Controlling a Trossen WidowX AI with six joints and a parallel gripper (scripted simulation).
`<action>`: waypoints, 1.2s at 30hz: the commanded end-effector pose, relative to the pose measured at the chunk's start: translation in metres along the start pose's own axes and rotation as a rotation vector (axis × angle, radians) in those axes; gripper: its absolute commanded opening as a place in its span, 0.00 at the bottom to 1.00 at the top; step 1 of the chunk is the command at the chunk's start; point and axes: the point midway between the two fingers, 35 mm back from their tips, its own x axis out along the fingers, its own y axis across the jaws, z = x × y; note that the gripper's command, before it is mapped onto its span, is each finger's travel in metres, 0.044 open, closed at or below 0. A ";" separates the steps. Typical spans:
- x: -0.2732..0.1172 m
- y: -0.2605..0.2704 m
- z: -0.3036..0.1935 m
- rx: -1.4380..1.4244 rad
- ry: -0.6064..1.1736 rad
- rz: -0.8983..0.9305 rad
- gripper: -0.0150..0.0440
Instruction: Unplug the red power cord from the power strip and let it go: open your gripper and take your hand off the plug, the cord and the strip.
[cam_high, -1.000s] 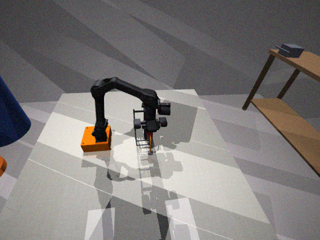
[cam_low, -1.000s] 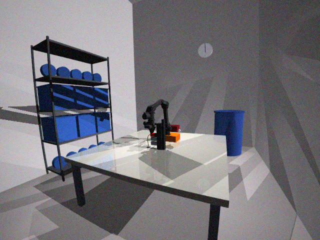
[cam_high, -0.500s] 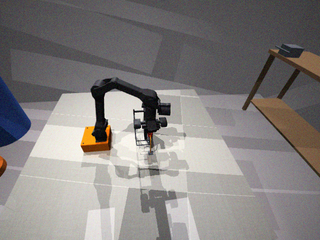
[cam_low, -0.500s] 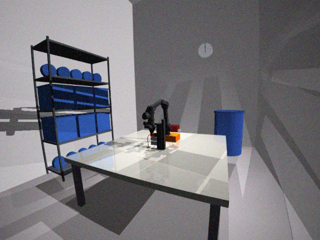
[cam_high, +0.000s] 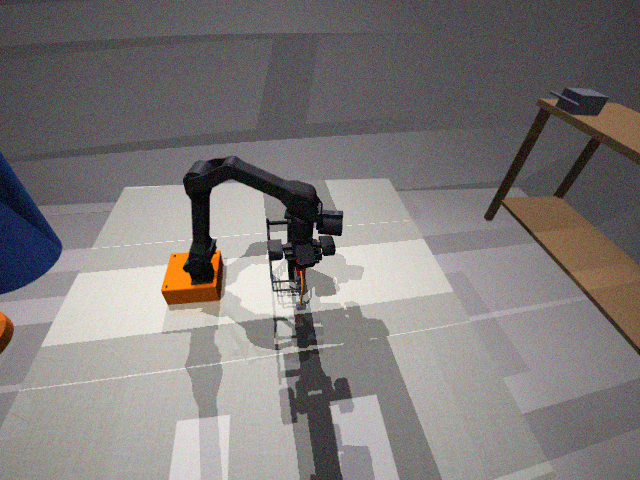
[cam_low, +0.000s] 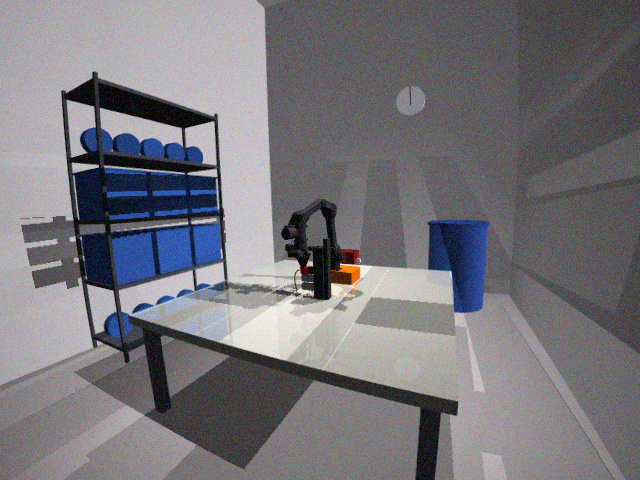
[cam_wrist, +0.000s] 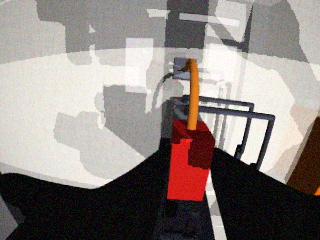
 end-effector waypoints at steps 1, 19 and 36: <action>-0.005 0.000 0.029 0.025 -0.067 0.006 0.25; -0.005 -0.006 0.043 0.020 -0.062 -0.009 0.34; -0.014 -0.006 0.043 0.028 -0.067 0.007 0.53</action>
